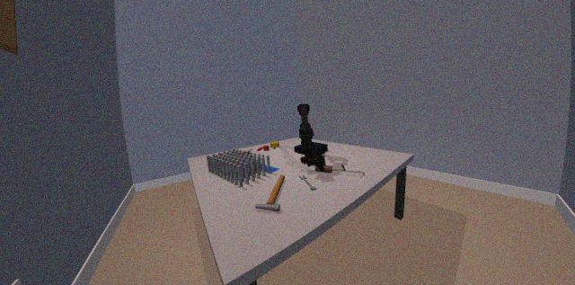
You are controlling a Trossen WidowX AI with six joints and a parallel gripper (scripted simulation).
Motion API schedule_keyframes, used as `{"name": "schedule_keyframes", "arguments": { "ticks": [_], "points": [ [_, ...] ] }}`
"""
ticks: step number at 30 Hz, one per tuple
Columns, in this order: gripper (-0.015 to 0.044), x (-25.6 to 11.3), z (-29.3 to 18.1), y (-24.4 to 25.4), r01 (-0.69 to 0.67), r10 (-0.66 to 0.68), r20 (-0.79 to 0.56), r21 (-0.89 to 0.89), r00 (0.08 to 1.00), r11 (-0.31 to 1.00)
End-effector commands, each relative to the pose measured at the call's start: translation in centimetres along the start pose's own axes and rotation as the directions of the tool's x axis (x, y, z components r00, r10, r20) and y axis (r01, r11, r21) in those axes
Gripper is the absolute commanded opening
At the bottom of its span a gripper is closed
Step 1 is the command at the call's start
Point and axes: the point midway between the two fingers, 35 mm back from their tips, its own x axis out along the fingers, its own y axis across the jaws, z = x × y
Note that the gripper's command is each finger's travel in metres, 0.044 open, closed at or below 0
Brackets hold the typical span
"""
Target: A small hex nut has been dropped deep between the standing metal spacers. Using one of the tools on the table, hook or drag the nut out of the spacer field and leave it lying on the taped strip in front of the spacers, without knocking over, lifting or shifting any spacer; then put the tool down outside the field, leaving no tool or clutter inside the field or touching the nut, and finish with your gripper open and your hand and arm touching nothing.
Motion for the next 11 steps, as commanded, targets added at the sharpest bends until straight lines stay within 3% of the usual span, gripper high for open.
{"name": "schedule_keyframes", "arguments": {
  "ticks": [1, 11],
  "points": [
    [0.0184, -0.05, -0.05, 0.04, -0.001, 0.001, 0.000, -0.001, 1.000, 1.000],
    [0.0440, -0.05, -0.05, 0.04, -0.001, 0.001, 0.000, -0.001, 1.000, 1.000]
  ]
}}
